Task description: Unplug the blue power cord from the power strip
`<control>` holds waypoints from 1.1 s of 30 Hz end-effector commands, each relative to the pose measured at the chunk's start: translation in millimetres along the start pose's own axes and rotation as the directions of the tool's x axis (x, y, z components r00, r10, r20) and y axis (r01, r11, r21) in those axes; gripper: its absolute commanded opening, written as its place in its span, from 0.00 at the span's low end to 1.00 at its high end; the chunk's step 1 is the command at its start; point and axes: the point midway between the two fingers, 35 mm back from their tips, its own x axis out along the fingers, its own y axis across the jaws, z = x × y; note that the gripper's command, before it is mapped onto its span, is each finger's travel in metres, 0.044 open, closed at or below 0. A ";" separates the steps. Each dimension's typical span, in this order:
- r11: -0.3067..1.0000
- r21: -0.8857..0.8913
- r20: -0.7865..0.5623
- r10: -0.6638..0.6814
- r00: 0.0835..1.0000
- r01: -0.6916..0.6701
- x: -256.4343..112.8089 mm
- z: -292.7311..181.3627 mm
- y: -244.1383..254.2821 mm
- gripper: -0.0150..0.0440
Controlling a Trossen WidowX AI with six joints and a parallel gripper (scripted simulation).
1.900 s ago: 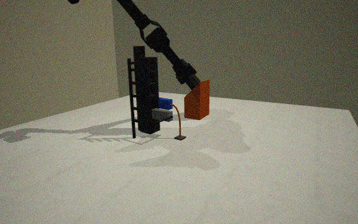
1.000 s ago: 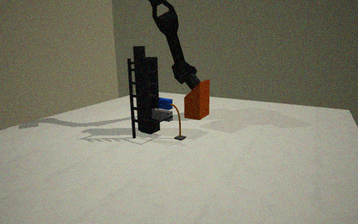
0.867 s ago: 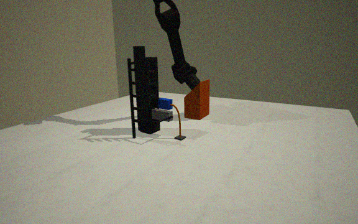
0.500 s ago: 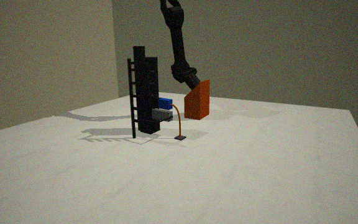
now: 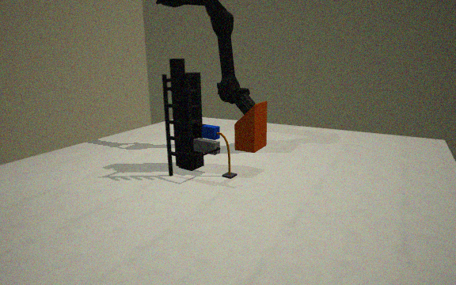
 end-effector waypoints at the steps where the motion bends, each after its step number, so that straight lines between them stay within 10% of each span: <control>1: 0.975 0.202 0.019 0.093 0.996 -0.095 2.6 17.0 49.4 0.53; 17: 0.488 0.763 0.298 0.318 0.900 -0.425 -3.9 160.2 160.7 0.53; 33: -0.147 0.696 0.710 0.281 0.646 -0.702 -52.8 360.6 138.1 0.53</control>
